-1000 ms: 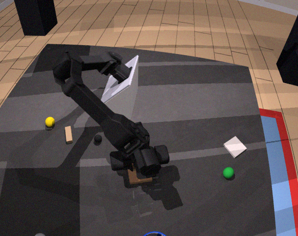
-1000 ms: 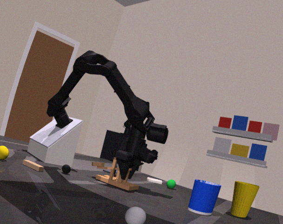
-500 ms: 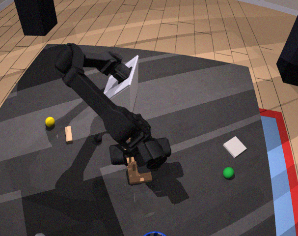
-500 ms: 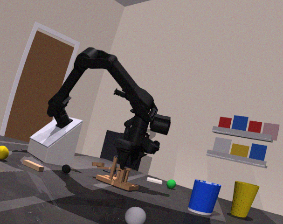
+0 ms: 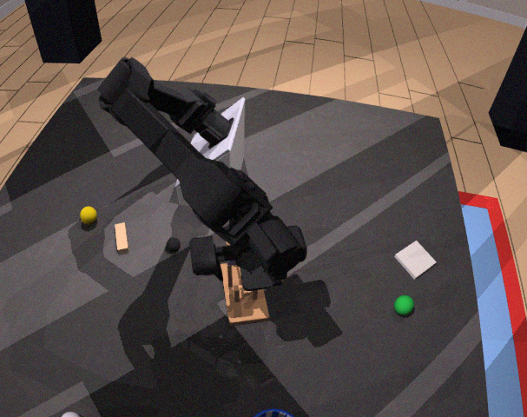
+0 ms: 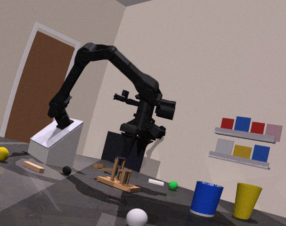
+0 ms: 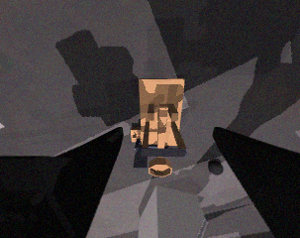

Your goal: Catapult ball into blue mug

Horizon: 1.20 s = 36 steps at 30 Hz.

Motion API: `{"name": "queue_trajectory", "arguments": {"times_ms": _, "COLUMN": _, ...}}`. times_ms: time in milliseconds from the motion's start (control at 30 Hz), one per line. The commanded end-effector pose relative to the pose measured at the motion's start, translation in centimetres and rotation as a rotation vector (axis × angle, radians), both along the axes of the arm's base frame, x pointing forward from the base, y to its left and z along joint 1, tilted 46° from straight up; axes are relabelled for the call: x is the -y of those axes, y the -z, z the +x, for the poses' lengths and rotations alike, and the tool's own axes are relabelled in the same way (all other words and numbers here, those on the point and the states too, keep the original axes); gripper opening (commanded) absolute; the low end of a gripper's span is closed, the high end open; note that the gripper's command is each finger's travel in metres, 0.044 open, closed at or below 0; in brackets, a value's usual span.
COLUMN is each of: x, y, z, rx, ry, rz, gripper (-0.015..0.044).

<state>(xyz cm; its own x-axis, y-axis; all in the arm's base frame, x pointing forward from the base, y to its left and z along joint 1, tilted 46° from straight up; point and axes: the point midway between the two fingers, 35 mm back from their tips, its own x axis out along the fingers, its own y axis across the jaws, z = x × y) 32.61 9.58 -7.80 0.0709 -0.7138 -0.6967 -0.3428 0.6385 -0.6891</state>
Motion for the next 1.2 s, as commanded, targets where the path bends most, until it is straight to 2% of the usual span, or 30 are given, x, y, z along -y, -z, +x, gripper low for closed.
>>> {"name": "queue_trajectory", "arguments": {"times_ms": 0, "x": 1.4, "y": 1.3, "z": 0.2, "rx": 0.004, "ry": 0.007, "rz": 0.002, "gripper": 0.0440}}
{"name": "queue_trajectory", "arguments": {"times_ms": 100, "x": 3.1, "y": 2.8, "z": 0.3, "rx": 0.004, "ry": 0.007, "rz": 0.001, "gripper": 0.0440}}
{"name": "queue_trajectory", "arguments": {"times_ms": 1167, "x": 6.2, "y": 5.8, "z": 0.6, "rx": 0.004, "ry": 0.007, "rz": -0.001, "gripper": 0.0440}}
